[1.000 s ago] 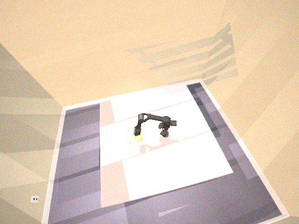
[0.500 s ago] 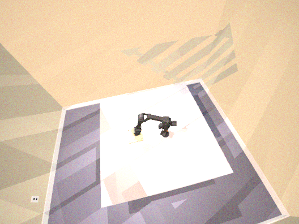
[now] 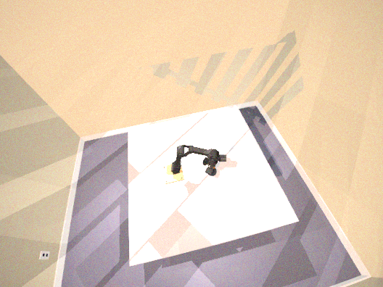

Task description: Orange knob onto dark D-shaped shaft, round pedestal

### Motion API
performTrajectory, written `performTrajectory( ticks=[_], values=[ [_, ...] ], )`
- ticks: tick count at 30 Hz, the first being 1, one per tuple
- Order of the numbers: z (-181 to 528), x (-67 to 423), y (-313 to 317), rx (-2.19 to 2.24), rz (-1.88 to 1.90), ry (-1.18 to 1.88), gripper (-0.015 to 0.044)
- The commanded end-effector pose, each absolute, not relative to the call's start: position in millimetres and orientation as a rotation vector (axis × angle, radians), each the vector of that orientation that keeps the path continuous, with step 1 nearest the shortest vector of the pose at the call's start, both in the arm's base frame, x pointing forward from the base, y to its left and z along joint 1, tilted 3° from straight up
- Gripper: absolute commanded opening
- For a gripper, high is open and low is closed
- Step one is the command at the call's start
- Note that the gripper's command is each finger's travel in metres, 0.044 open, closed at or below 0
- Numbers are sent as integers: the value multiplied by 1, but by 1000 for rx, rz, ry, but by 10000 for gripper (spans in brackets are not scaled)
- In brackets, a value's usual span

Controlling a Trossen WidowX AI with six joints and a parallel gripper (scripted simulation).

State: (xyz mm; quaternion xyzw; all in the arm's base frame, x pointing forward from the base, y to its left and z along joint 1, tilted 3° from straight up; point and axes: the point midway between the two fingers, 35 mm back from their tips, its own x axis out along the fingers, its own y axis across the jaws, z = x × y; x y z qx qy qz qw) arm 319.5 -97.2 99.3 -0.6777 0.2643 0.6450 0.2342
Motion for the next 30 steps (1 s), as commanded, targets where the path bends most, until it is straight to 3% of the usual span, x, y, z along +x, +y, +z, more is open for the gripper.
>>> performTrajectory(
  ticks=[1, 12, 30],
  values=[
    [102, 321, -98, -1867, 1771, 723, 0],
    [104, 321, -97, -1999, 1910, 555, 0],
    [99, 320, -98, -1999, 1910, 555, 0]
  ],
)
